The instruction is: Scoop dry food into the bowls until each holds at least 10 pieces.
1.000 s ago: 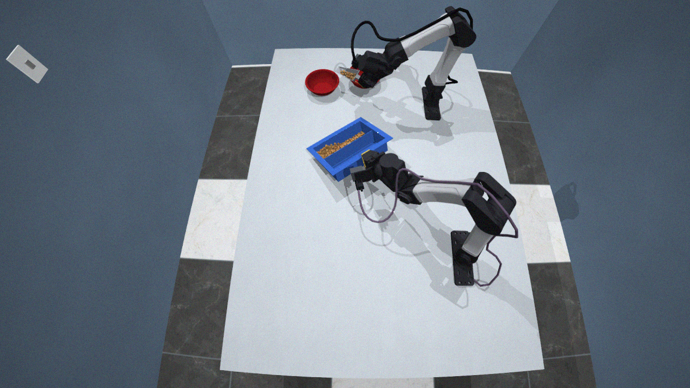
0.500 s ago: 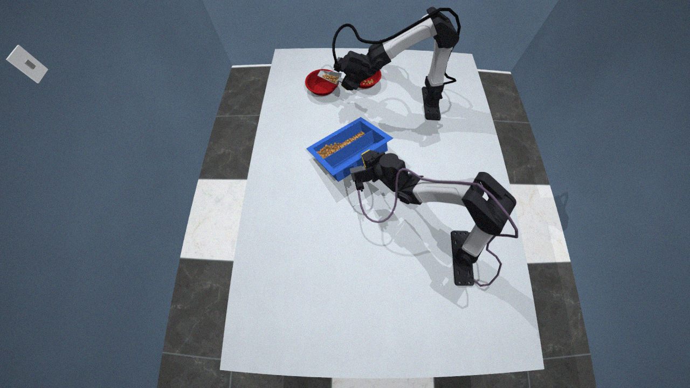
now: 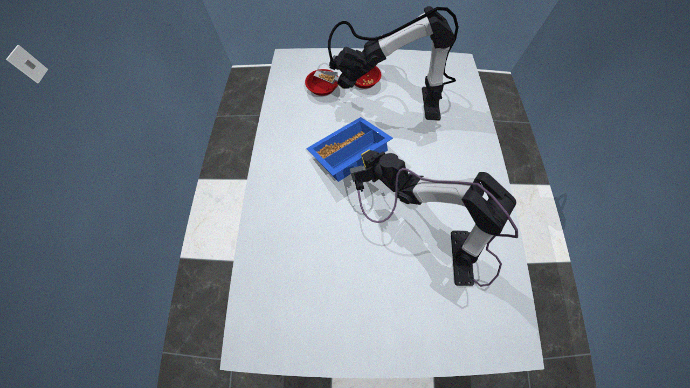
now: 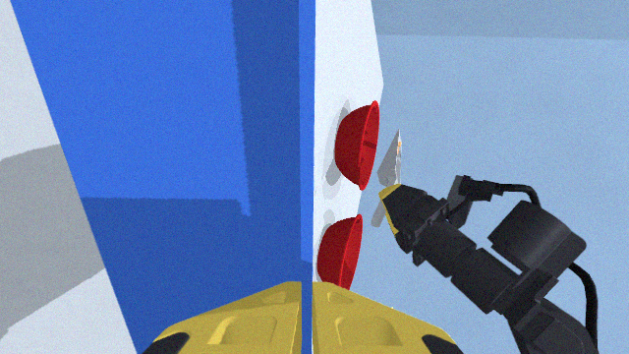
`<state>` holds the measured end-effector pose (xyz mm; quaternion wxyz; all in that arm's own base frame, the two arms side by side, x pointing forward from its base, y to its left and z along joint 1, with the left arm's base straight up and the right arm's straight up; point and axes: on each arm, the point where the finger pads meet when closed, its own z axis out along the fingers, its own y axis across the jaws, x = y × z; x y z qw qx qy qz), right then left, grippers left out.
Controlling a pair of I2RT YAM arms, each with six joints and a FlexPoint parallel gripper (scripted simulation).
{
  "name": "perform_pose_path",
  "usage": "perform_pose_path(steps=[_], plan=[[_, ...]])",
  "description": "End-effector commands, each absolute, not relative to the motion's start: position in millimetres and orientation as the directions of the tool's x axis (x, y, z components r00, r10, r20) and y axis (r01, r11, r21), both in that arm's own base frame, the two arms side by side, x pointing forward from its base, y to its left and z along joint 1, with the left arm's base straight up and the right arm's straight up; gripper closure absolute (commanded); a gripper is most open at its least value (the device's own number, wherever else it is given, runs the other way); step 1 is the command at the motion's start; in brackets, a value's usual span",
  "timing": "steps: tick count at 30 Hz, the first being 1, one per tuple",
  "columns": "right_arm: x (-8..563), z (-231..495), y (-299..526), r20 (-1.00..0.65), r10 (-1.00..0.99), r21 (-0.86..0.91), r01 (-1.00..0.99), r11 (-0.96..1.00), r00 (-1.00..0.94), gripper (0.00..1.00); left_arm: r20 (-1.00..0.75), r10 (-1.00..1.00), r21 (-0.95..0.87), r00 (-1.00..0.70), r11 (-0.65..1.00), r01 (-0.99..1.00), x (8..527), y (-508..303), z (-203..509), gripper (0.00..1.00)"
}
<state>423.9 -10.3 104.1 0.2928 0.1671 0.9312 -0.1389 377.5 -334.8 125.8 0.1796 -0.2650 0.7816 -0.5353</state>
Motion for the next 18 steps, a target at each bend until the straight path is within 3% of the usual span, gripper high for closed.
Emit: perform_pose_path(steps=[1, 18], plan=[[429.8, 124.0, -11.1, -0.597, 0.27, -0.1, 0.404, 0.909, -0.755, 1.0, -0.026, -0.582, -0.951, -0.813, 0.264, -0.158, 379.8, -347.2, 145.2, 1.0], [430.0, 125.0, -13.3, -0.48, 0.349, 0.008, 0.394, 0.919, -0.805, 1.0, -0.026, -0.582, -0.951, -0.813, 0.264, -0.158, 379.8, -347.2, 145.2, 1.0]])
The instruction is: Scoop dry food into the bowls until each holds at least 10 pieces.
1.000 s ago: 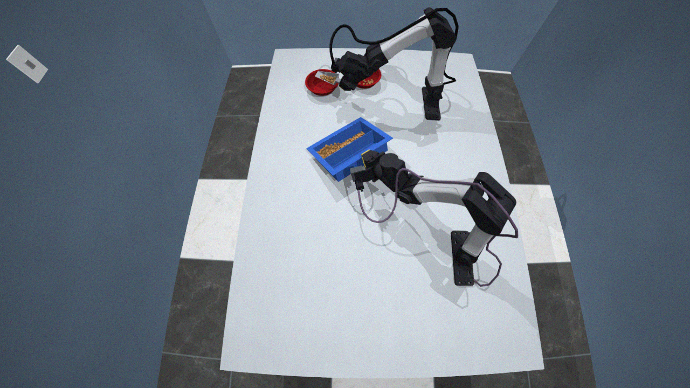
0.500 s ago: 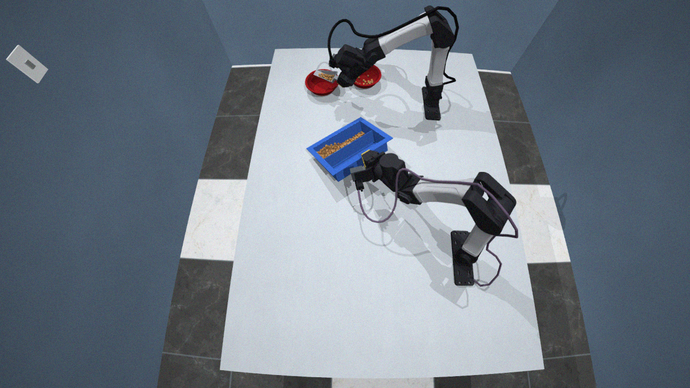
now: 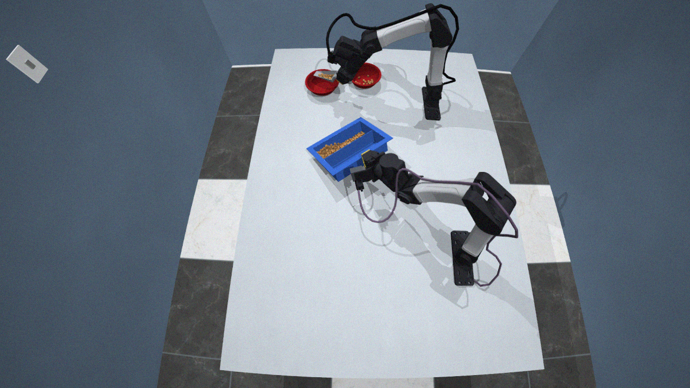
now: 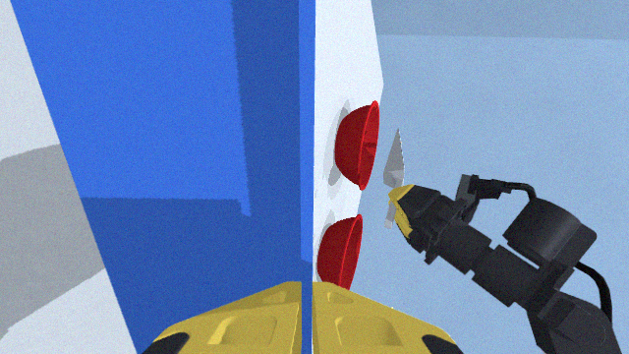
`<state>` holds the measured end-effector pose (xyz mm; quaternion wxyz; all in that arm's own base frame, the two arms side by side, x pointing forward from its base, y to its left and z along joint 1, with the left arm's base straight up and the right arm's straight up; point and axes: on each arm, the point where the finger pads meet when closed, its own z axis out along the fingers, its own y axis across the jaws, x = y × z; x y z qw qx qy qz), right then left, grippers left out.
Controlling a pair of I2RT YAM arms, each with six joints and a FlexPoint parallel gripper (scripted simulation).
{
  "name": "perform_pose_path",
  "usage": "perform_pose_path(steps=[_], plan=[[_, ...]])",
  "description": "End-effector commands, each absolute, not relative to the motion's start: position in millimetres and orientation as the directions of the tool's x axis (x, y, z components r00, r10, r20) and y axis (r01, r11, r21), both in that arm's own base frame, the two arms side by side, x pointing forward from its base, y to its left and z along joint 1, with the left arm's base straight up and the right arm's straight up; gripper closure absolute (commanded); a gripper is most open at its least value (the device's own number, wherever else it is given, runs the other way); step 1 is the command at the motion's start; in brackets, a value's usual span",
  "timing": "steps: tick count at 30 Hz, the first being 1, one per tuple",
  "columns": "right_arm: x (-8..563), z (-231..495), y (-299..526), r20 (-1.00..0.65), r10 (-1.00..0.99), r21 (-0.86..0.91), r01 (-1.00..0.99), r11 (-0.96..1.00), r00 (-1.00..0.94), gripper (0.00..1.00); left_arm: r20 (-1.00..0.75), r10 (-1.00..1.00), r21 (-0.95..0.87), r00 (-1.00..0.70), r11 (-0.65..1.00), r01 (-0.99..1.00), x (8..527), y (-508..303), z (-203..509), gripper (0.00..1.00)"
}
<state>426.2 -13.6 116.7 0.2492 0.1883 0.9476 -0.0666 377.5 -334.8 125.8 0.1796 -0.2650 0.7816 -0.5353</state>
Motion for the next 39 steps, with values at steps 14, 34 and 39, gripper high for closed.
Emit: perform_pose_path(steps=[14, 34, 39], plan=[[432.7, 130.5, -9.8, -0.497, 0.333, 0.009, 0.379, 0.925, -0.801, 1.0, -0.026, -0.582, -0.951, -0.813, 0.264, -0.158, 379.8, -347.2, 145.2, 1.0], [429.4, 123.8, -5.1, -0.455, 0.372, 0.024, 0.407, 0.913, -0.809, 1.0, -0.026, -0.582, -0.951, -0.813, 0.264, -0.158, 379.8, -347.2, 145.2, 1.0], [433.5, 128.3, -1.8, -0.44, 0.42, 0.053, 0.444, 0.894, -0.794, 1.0, -0.026, -0.582, -0.951, -0.813, 0.264, -0.158, 379.8, -347.2, 145.2, 1.0]])
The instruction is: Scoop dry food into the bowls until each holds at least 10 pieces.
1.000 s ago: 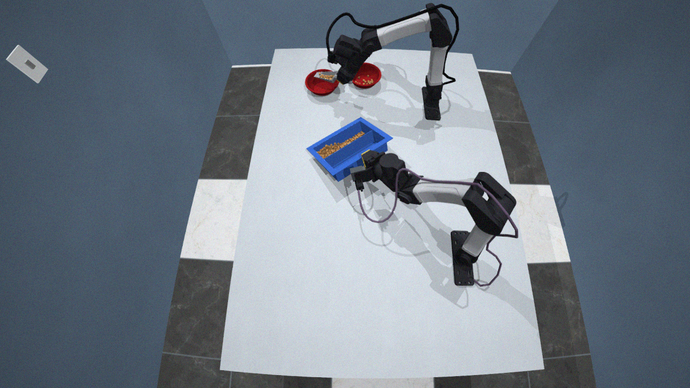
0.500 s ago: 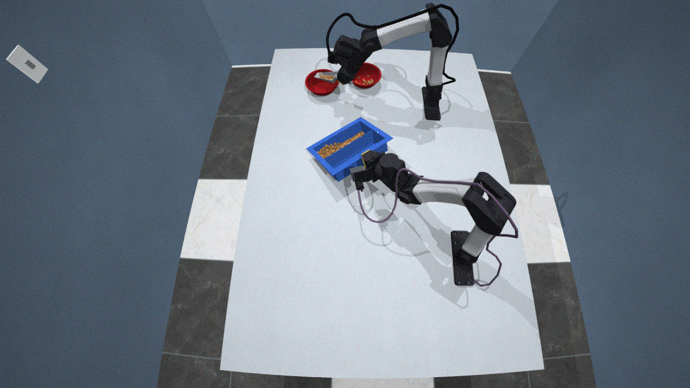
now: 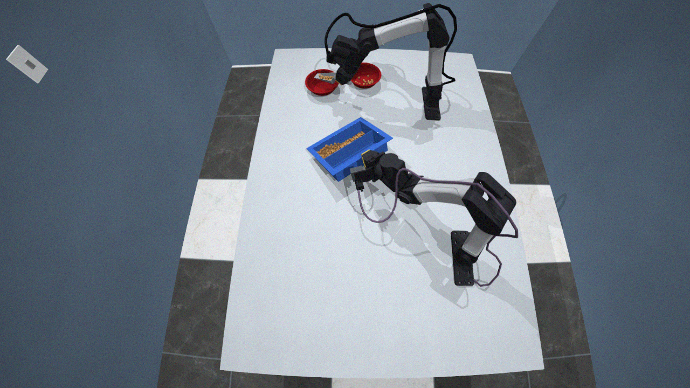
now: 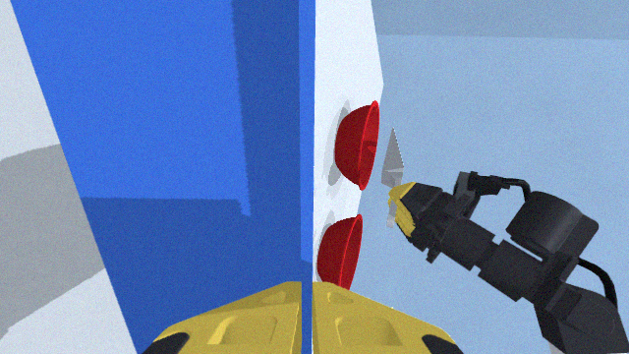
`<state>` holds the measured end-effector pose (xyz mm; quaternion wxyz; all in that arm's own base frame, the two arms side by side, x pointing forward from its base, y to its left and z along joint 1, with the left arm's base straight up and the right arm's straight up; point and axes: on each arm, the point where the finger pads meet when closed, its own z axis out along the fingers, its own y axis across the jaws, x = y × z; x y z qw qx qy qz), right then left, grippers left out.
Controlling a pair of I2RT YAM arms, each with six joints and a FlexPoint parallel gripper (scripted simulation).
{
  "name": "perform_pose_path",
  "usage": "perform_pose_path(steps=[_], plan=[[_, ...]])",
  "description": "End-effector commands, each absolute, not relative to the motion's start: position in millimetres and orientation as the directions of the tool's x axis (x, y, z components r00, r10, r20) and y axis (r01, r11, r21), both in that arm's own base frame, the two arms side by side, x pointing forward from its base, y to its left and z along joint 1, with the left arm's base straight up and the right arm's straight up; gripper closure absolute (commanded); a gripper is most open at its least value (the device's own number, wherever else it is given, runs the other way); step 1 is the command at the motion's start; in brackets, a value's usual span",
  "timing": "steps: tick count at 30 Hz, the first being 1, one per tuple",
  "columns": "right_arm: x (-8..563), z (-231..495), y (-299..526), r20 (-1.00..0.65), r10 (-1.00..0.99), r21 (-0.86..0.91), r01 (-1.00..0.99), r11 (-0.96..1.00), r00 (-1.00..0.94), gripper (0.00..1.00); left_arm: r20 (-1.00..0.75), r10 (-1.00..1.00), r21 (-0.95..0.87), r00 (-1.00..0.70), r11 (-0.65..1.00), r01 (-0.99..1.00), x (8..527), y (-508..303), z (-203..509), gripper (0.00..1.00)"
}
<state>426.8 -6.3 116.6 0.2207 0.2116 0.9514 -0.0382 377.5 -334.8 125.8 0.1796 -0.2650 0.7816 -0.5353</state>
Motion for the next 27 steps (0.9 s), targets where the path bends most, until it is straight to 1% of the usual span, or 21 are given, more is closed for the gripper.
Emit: perform_pose_path(steps=[1, 2, 3, 27], plan=[[433.5, 128.3, -1.8, -0.44, 0.42, 0.053, 0.444, 0.894, -0.794, 1.0, -0.026, -0.582, -0.951, -0.813, 0.264, -0.158, 379.8, -347.2, 145.2, 1.0], [433.6, 135.8, -3.5, -0.452, 0.427, 0.064, 0.449, 0.891, -0.783, 1.0, -0.026, -0.582, -0.951, -0.813, 0.264, -0.158, 379.8, -347.2, 145.2, 1.0], [434.5, 127.9, -1.6, -0.43, 0.437, 0.06, 0.458, 0.887, -0.79, 1.0, -0.026, -0.582, -0.951, -0.813, 0.264, -0.158, 379.8, -347.2, 145.2, 1.0], [452.7, 147.9, 3.6, -0.306, 0.684, 0.191, 0.661, 0.726, -0.662, 1.0, -0.026, -0.582, -0.951, -0.813, 0.264, -0.158, 379.8, -347.2, 145.2, 1.0]])
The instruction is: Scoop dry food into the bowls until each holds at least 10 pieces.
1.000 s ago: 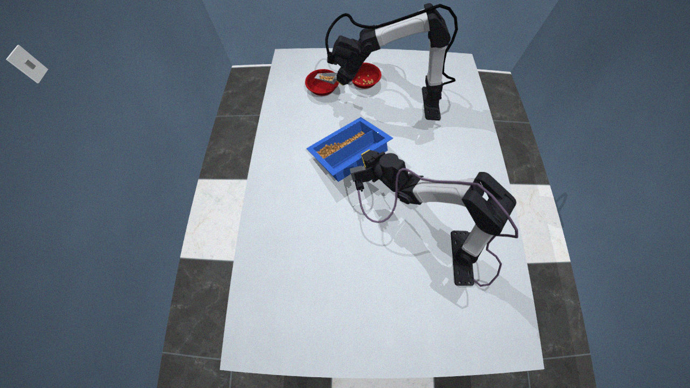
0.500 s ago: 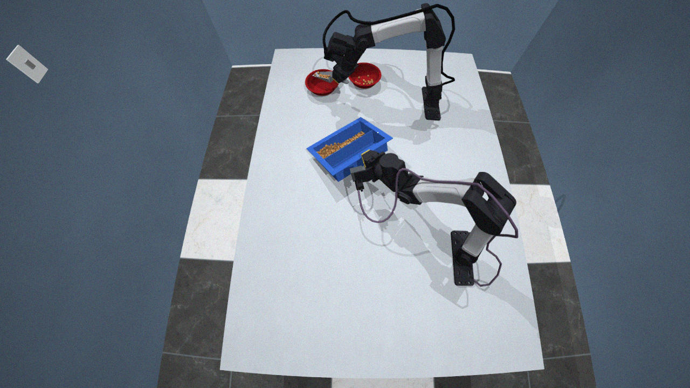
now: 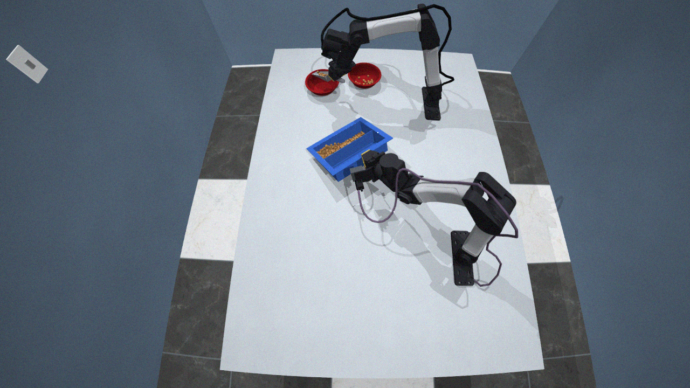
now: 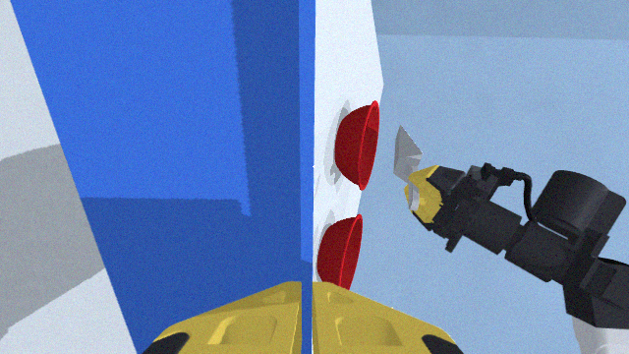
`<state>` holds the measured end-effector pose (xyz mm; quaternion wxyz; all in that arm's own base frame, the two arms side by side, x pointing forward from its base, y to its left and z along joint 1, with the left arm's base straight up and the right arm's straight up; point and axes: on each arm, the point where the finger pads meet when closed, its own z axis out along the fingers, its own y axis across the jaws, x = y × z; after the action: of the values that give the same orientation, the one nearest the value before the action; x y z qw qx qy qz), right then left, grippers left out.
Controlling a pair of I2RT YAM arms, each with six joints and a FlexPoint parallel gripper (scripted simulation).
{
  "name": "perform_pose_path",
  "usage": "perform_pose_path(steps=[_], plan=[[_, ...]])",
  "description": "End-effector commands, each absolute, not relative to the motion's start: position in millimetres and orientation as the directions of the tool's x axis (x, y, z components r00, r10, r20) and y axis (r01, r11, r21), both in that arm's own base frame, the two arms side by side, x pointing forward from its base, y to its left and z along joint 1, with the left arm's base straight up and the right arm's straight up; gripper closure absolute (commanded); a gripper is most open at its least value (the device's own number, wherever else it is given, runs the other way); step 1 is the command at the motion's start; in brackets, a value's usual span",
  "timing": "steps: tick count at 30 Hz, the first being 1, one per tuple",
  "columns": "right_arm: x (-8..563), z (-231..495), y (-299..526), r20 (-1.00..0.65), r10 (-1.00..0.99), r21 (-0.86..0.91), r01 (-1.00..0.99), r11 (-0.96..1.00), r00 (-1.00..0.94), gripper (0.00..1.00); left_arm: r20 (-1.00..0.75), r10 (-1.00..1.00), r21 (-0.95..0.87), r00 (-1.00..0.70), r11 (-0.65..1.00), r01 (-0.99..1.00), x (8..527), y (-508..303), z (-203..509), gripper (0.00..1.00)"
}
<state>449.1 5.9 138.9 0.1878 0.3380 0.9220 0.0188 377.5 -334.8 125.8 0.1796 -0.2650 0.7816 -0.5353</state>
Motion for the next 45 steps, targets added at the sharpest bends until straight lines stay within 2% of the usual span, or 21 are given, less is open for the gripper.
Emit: perform_pose_path(steps=[1, 6, 19, 45], plan=[[453.5, 148.7, 6.5, -0.299, 0.691, 0.196, 0.666, 0.72, -0.659, 1.0, -0.026, -0.582, -0.951, -0.813, 0.264, -0.158, 379.8, -347.2, 145.2, 1.0], [457.0, 152.7, 10.6, -0.261, 0.736, 0.219, 0.704, 0.675, -0.624, 1.0, -0.026, -0.582, -0.951, -0.813, 0.264, -0.158, 379.8, -347.2, 145.2, 1.0], [460.7, 165.0, 10.4, -0.292, 0.734, 0.247, 0.693, 0.677, -0.613, 1.0, -0.026, -0.582, -0.951, -0.813, 0.264, -0.158, 379.8, -347.2, 145.2, 1.0], [473.5, 167.7, 8.8, -0.124, 0.902, 0.353, 0.831, 0.43, -0.414, 1.0, -0.026, -0.582, -0.951, -0.813, 0.264, -0.158, 379.8, -347.2, 145.2, 1.0]])
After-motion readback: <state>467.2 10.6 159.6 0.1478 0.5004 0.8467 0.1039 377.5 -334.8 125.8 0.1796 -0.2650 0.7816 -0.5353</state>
